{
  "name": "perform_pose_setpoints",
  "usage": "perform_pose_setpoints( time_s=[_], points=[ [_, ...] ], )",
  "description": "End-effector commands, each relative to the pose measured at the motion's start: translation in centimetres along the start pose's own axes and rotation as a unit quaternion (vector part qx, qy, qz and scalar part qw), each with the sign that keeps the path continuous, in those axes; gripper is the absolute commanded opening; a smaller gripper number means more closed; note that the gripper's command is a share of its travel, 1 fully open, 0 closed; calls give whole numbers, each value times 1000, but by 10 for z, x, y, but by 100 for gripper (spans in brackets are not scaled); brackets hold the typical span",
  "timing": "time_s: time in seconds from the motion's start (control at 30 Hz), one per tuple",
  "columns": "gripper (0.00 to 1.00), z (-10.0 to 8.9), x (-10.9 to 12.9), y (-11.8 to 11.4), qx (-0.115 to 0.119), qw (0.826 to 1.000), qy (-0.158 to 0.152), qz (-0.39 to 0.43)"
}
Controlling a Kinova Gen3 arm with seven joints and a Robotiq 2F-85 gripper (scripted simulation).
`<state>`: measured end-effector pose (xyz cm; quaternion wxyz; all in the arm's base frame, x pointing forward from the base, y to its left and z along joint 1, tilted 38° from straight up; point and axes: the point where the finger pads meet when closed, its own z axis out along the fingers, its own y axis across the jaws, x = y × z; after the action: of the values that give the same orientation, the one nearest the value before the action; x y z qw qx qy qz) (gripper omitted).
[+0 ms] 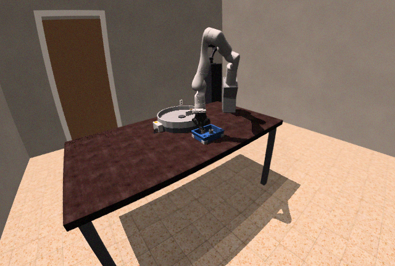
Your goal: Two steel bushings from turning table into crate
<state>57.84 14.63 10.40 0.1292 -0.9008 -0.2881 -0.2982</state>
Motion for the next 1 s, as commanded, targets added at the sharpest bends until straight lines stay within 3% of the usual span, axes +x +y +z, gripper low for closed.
perform_pose_setpoints(
  time_s=[0.0,0.97],
  points=[
    [0,2,2,1,-3,1000,1,-3],
    [0,15,0,0,1,1000,1,2]
  ],
)
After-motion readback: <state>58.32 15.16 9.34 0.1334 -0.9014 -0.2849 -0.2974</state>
